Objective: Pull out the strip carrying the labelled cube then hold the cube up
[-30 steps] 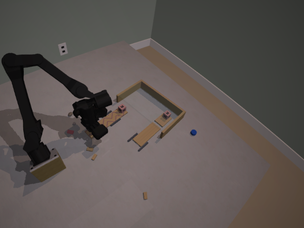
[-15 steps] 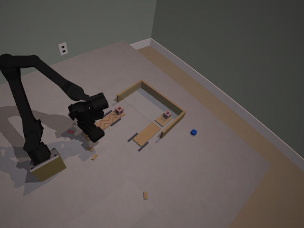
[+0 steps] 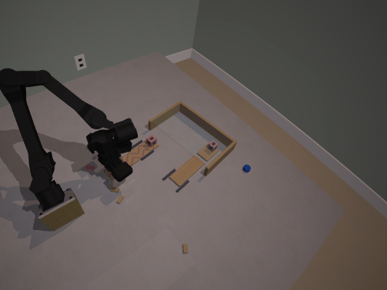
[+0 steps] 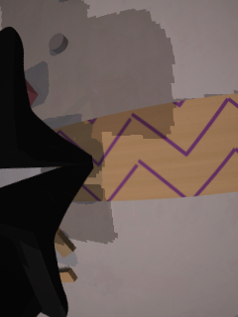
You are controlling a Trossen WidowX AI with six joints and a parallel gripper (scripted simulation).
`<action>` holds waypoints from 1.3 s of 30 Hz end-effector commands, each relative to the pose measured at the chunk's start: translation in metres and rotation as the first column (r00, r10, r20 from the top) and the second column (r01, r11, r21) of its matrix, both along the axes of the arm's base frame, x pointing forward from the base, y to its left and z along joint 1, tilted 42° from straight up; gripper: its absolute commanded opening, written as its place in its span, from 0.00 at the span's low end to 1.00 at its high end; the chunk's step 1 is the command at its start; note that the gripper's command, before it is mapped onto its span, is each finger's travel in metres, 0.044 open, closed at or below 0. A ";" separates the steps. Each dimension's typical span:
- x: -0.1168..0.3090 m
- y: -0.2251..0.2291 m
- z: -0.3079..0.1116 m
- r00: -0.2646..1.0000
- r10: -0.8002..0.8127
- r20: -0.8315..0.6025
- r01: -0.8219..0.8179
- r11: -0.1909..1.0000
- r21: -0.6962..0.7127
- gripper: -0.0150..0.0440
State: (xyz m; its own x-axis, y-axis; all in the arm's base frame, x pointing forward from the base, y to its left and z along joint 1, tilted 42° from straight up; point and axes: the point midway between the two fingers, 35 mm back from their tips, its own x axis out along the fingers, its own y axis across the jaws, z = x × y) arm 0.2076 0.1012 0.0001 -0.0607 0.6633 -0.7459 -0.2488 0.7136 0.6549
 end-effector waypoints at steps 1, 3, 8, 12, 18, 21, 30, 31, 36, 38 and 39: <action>-0.009 0.001 -0.004 1.000 0.011 -0.025 -0.011 1.000 -0.007 0.25; -0.009 0.001 -0.004 1.000 0.011 -0.025 -0.011 1.000 -0.007 0.25; -0.009 0.001 -0.004 1.000 0.011 -0.025 -0.011 1.000 -0.007 0.25; -0.009 0.001 -0.004 1.000 0.011 -0.025 -0.011 1.000 -0.007 0.25; -0.009 0.001 -0.004 1.000 0.011 -0.025 -0.011 1.000 -0.007 0.25; -0.009 0.001 -0.004 1.000 0.011 -0.025 -0.011 1.000 -0.007 0.25; 0.004 -0.028 0.031 1.000 0.011 -0.024 -0.011 1.000 -0.009 0.25; 0.004 -0.028 0.031 1.000 0.011 -0.024 -0.011 1.000 -0.009 0.25; 0.023 -0.022 0.034 0.999 0.032 -0.004 -0.032 0.999 -0.006 0.43; 0.029 -0.020 0.035 0.999 0.034 -0.003 -0.034 0.999 -0.006 0.52; 0.032 -0.019 0.035 0.999 0.034 -0.002 -0.034 0.999 -0.006 0.57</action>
State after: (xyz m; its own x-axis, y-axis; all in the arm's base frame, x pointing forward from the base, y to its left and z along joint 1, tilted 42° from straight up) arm 0.2291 0.0798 0.0325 -0.0871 0.6574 -0.7485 -0.2625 0.7096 0.6538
